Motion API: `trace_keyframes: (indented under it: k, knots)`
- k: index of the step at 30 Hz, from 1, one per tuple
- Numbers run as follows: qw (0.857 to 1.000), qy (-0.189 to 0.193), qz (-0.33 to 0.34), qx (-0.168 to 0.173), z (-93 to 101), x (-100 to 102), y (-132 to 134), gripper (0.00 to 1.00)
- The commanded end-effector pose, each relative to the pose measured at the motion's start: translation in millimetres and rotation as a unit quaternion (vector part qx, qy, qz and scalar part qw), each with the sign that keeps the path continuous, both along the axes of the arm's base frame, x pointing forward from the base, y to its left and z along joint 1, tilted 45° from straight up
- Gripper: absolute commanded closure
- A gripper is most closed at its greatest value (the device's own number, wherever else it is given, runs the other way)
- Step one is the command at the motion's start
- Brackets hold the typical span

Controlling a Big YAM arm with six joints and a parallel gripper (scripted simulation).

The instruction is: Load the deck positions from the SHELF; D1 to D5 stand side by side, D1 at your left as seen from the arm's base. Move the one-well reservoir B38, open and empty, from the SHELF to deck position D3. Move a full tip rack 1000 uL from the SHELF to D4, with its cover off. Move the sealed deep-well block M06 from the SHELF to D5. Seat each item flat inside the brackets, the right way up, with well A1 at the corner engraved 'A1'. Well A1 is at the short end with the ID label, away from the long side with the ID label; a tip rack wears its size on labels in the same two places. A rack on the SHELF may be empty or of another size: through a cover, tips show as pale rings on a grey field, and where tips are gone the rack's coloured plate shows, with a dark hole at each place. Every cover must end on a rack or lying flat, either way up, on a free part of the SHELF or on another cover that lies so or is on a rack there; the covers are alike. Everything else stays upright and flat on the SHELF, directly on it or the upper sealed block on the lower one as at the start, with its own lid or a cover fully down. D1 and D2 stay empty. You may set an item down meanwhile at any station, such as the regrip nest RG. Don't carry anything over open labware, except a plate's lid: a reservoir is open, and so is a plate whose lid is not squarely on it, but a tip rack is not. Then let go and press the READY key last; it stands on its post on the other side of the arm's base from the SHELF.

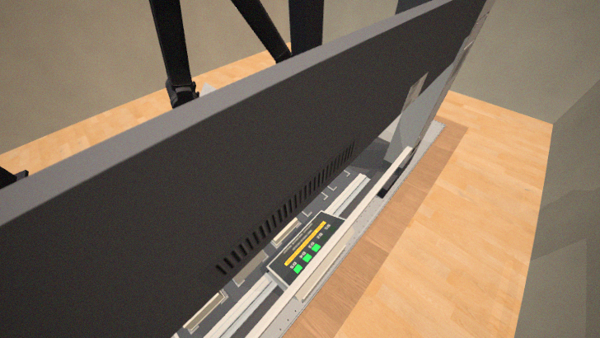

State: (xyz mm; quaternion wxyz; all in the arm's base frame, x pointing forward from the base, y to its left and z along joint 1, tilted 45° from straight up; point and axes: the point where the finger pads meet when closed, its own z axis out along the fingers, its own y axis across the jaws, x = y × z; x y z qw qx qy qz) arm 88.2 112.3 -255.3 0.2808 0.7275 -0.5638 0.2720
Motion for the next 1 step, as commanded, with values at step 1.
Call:
trace_keyframes:
  k: [1]
  knots:
    - [1.000, -0.006, 0.002, 0.019, -12.8, 2.3, 24.7, 1.00]
